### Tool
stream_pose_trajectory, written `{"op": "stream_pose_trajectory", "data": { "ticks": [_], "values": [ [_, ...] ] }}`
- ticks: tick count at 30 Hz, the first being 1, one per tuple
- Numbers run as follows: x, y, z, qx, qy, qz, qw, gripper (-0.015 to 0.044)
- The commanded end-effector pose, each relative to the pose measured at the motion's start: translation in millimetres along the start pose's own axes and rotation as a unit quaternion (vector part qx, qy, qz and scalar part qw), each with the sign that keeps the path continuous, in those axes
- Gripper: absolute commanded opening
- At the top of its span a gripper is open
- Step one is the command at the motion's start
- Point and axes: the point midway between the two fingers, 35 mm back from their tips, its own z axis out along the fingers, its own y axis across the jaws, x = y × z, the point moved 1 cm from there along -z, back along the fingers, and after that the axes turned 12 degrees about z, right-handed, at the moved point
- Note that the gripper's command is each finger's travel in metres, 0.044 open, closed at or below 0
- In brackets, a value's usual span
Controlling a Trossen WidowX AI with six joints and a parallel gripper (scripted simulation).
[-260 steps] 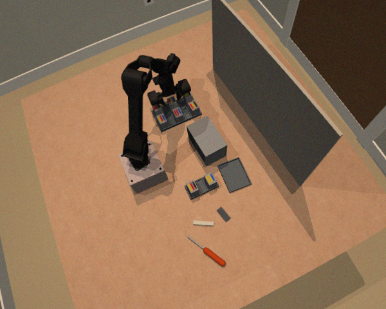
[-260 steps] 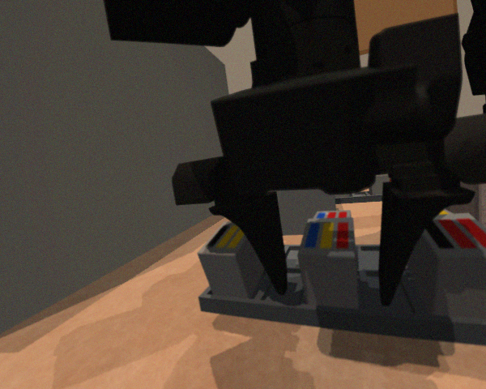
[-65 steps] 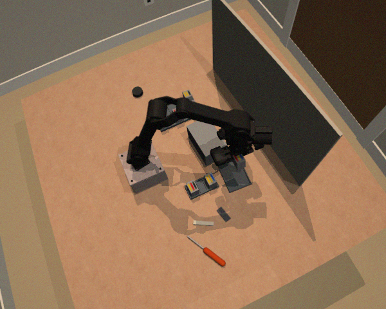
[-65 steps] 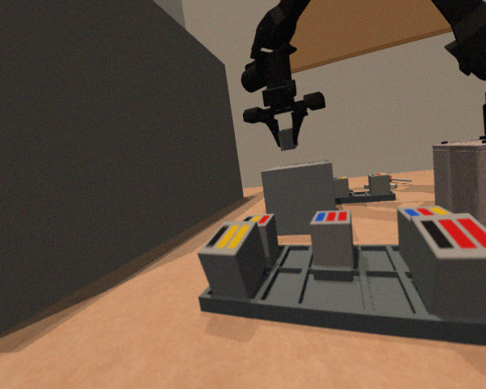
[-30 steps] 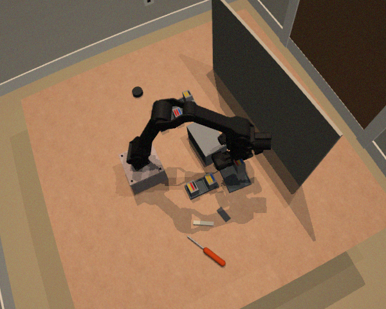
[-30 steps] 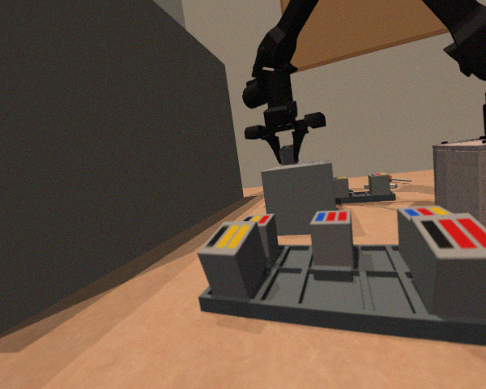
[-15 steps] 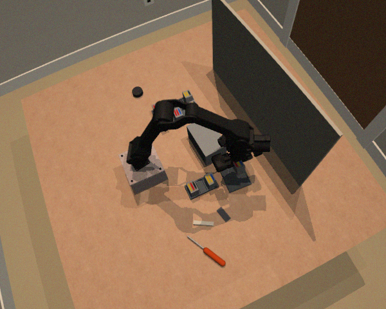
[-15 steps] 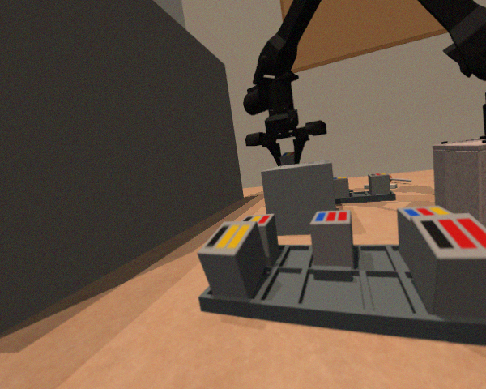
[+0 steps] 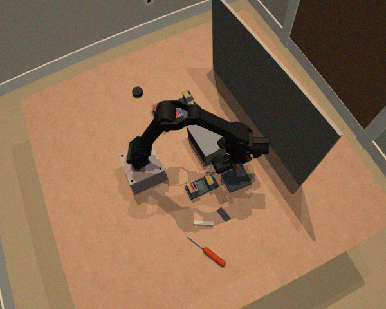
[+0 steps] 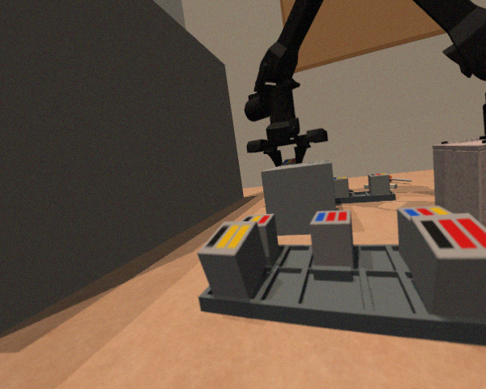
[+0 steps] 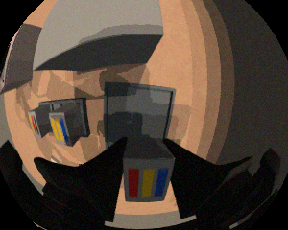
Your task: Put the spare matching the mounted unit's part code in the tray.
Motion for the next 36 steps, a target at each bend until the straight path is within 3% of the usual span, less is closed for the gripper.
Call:
{"op": "stream_pose_trajectory", "data": {
  "ticks": [1, 36],
  "values": [
    [-1.0, 1.9, 6.5, -0.002, -0.002, 0.002, 1.0, 0.0],
    [-2.9, 9.0, 45.2, -0.003, -0.003, 0.002, 1.0, 0.0]
  ]
}}
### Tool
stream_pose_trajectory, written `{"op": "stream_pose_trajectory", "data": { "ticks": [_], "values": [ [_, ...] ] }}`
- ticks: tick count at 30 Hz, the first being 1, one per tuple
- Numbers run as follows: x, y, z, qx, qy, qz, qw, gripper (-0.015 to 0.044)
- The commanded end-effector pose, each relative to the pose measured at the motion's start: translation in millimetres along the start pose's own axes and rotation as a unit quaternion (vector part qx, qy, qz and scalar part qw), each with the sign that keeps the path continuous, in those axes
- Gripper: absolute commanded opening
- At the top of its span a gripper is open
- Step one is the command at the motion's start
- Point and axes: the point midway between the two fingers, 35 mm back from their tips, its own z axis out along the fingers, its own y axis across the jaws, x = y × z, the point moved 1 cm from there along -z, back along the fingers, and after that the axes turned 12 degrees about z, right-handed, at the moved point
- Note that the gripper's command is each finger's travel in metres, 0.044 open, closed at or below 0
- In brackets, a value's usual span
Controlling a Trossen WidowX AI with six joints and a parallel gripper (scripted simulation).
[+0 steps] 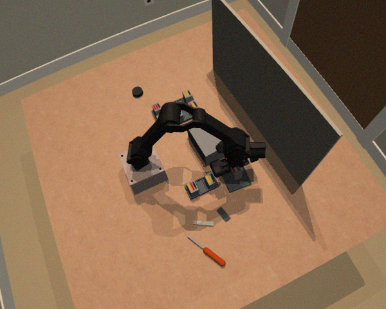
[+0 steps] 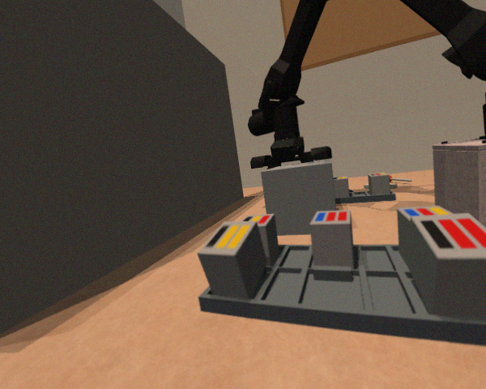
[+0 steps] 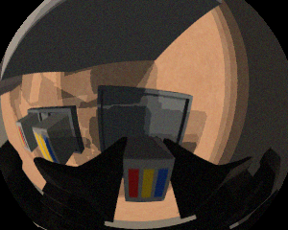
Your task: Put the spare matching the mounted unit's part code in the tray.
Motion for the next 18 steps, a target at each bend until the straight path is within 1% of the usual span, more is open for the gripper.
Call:
{"op": "stream_pose_trajectory", "data": {
  "ticks": [1, 3, 18],
  "values": [
    [-1.1, 2.7, 5.5, -0.002, -0.002, 0.002, 1.0, 0.0],
    [-1.2, 2.7, 5.6, -0.002, -0.002, 0.002, 1.0, 0.0],
    [-0.2, 0.9, 2.7, -0.001, 0.0, 0.0, 1.0, 0.0394]
  ]
}}
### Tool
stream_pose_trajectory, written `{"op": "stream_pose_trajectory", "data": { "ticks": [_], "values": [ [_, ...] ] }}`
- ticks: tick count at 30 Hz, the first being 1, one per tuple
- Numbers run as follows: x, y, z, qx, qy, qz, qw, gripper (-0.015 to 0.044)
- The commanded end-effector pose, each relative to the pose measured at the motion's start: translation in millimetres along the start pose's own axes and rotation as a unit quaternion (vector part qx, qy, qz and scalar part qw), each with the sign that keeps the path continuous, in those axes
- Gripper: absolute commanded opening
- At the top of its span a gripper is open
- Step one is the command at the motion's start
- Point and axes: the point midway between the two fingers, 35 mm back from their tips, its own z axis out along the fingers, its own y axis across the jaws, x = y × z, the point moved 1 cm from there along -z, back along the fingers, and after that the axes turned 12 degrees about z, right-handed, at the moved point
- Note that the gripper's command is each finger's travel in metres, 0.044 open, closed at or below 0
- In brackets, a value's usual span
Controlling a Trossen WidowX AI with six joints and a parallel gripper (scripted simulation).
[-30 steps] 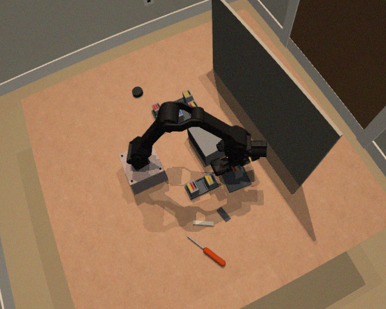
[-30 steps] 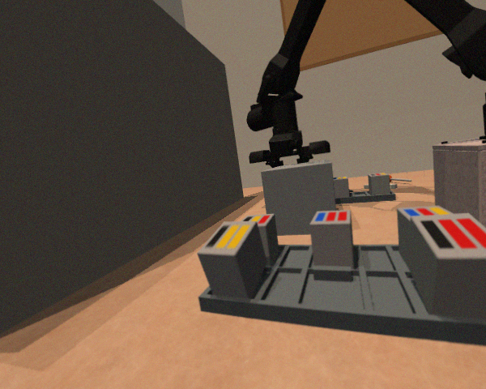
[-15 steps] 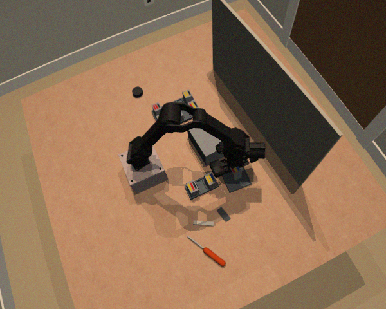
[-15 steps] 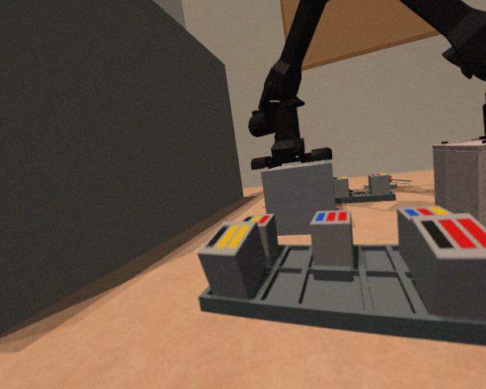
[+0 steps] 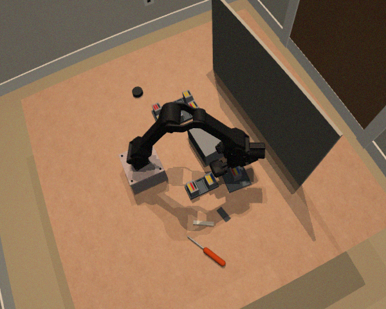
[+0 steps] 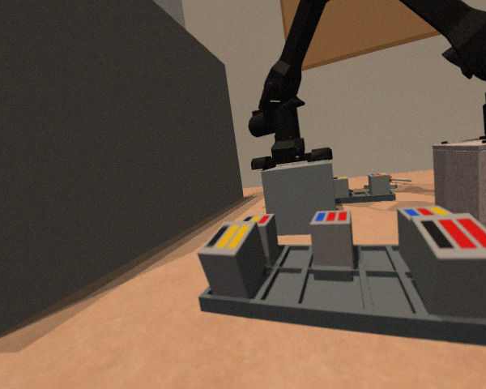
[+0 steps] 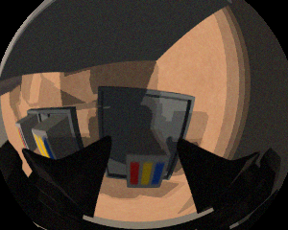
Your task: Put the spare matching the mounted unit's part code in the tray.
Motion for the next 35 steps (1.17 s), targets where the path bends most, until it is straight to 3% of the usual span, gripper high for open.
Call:
{"op": "stream_pose_trajectory", "data": {
  "ticks": [1, 4, 10, 35],
  "values": [
    [0.1, -0.6, -0.6, 0.001, 0.0, 0.0, 1.0, 0.042],
    [0.5, -2.2, -11.8, 0.001, 0.0, 0.0, 1.0, 0.044],
    [-0.1, 0.0, -105.0, 0.0, -0.002, 0.001, 1.0, 0.044],
    [0.8, -2.6, -105.4, 0.008, 0.002, 0.002, 1.0, 0.044]
  ]
}}
